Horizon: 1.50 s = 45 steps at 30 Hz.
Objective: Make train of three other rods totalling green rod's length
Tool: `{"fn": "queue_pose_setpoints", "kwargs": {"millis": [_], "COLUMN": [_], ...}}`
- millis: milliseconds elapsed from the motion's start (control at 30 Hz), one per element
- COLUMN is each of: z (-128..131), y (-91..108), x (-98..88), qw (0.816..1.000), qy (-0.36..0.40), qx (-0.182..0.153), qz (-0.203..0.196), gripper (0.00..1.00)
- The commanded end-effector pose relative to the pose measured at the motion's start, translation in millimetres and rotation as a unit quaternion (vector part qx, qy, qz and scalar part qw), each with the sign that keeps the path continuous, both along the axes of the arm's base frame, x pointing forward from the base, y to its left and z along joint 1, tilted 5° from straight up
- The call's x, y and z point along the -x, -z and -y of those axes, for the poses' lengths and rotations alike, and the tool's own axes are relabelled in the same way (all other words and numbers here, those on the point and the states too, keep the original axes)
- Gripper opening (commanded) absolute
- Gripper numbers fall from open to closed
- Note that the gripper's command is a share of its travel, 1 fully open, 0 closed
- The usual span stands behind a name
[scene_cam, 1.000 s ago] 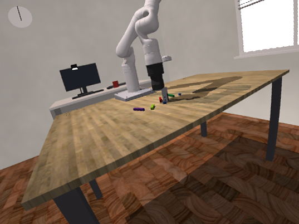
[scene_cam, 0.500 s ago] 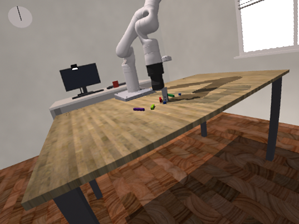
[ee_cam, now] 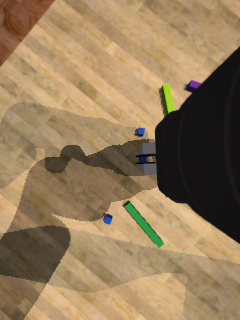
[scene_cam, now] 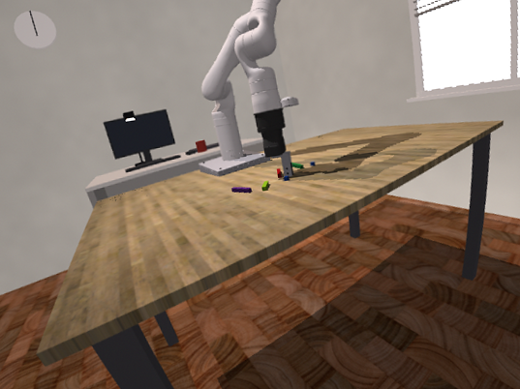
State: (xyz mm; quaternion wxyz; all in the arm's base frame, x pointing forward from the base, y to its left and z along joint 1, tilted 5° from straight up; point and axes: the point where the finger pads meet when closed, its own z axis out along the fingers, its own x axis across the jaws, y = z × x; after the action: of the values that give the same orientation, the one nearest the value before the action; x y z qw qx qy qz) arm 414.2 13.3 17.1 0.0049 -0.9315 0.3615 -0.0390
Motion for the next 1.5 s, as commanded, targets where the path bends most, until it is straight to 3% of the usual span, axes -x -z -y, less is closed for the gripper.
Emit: {"fn": "queue_pose_setpoints", "kwargs": {"millis": [0, 200, 400, 467, 767, 1267, 1367, 1467], "z": [-0.1, -0.3, -1.0, -1.0, -1.8, -3.2, -17.4, -52.0], "y": [-0.8, -14.5, -49.5, -49.5, -95.8, -100.2, -99.8, -98.7], "x": [-0.4, 0.6, 3.4, 3.4, 7.0, 7.2, 6.5, 6.8], "qw": [1.0, 1.0, 1.0, 1.0, 1.0, 1.0, 1.0, 0.999], "qy": [0.0, 0.0, 0.0, 0.0, 0.0, -0.001, -0.013, -0.043], "qx": [0.0, 0.0, 0.0, 0.0, 0.0, 0.0, 0.001, 0.003], "qz": [0.001, 0.001, 0.001, 0.001, 0.001, 0.001, 0.0, -0.001], "gripper": [0.24, 0.24, 0.24, 0.24, 0.24, 0.24, 0.24, 0.24]}}
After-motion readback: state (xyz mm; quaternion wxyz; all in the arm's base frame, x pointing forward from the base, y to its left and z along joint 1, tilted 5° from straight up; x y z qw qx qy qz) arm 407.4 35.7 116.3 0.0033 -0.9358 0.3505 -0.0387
